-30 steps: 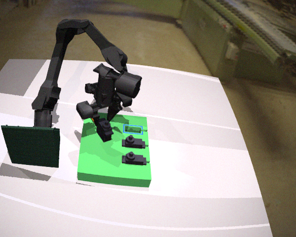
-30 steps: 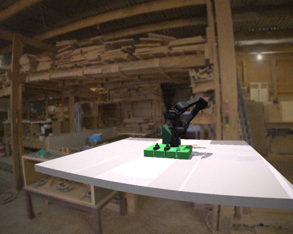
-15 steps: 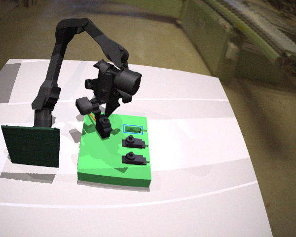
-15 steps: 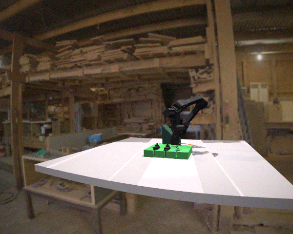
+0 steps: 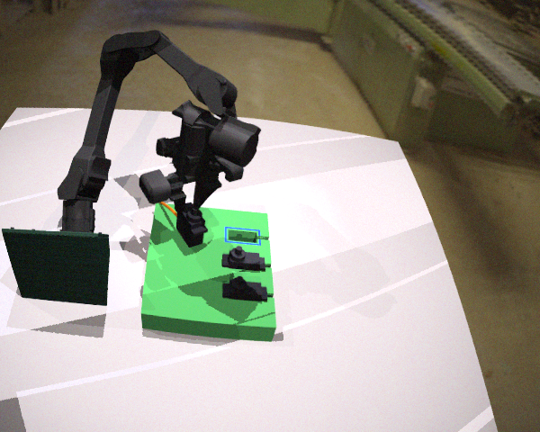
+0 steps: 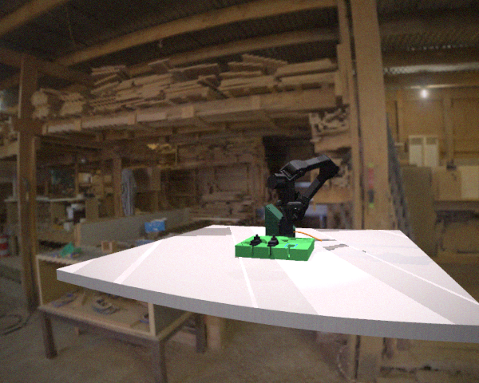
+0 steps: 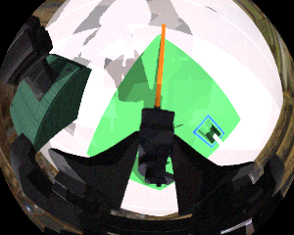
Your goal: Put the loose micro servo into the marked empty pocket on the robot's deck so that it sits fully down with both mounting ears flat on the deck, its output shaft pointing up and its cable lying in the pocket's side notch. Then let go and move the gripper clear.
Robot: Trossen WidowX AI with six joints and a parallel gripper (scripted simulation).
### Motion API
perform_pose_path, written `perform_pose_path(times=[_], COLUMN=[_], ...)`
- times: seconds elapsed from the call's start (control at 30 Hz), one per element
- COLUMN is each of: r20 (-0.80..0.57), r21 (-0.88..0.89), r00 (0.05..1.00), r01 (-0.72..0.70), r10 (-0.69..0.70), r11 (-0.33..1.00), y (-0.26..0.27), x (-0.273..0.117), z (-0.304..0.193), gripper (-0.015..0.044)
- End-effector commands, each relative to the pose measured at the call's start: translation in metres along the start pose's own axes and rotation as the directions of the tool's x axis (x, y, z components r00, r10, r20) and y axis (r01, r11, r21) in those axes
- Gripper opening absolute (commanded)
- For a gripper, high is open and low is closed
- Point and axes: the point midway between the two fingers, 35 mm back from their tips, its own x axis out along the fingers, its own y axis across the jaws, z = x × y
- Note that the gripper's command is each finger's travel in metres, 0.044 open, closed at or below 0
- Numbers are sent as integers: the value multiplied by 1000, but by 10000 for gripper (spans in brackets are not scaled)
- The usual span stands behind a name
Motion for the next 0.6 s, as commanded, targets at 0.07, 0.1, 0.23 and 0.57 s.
perform_pose_path(times=[0.07, 0.1, 0.23, 0.57], r20=[-10, -10, -10, -8], r21=[-7, -7, -7, -7], r00=[1000, 1000, 1000, 1000], r01=[0, 0, 1, 1], r10=[0, -1, -1, -1], r11=[1000, 1000, 1000, 1000], y=[-9, -10, -14, -34], x=[-2, -2, -2, -1], z=[-18, -20, -16, 18], gripper=[0, 0, 0, 0])
